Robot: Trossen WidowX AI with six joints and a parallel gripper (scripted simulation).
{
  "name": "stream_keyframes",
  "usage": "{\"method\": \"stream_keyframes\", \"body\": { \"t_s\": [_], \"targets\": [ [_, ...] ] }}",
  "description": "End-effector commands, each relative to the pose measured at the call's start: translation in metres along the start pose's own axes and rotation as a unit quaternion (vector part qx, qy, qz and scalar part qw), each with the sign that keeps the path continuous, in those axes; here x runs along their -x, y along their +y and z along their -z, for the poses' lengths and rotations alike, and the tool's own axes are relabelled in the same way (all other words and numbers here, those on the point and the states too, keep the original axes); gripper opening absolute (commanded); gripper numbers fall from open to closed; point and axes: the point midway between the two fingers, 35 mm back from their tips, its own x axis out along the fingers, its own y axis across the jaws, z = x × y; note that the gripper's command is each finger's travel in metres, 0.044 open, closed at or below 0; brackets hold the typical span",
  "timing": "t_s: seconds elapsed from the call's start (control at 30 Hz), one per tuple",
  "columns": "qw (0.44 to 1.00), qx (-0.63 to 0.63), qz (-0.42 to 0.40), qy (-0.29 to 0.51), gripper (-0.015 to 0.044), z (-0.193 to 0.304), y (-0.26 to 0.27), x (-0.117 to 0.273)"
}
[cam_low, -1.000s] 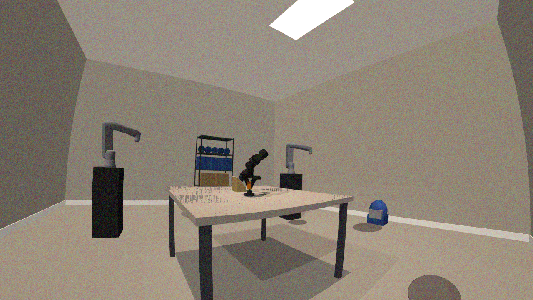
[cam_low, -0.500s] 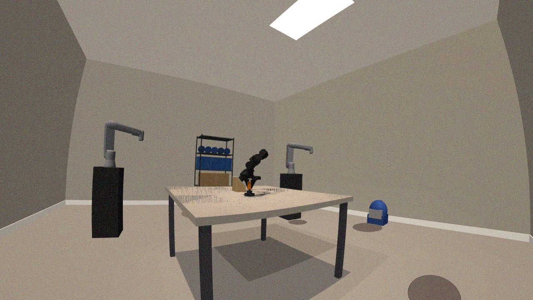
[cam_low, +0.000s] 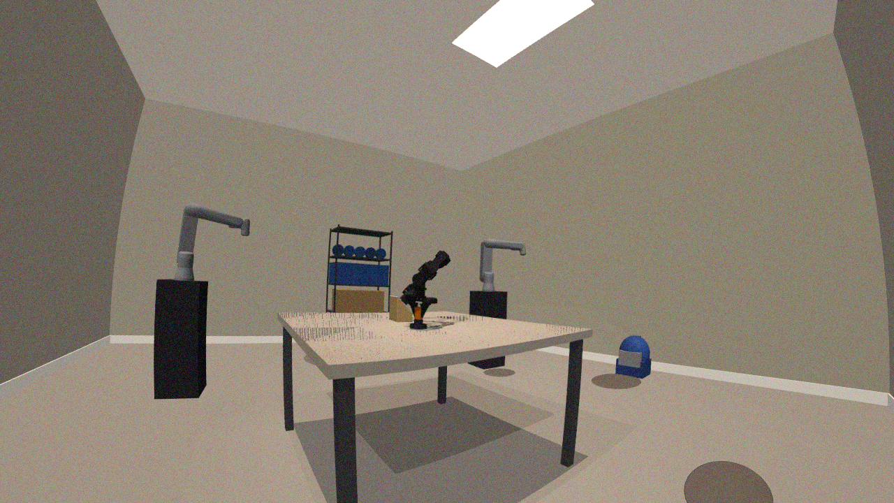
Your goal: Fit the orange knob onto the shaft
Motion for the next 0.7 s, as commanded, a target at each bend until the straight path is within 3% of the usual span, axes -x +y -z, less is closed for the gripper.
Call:
{"method": "stream_keyframes", "body": {
  "t_s": [0.0,0.27,0.67],
  "targets": [
    [1.000,0.011,-0.001,0.002,0.0000,0.0009,-0.0010,-0.0029],
    [1.000,0.005,0.000,0.000,0.0000,0.0003,-0.0001,-0.0012],
    [1.000,0.005,0.000,0.000,0.0315,0.0003,-0.0001,-0.0012]
  ]
}}
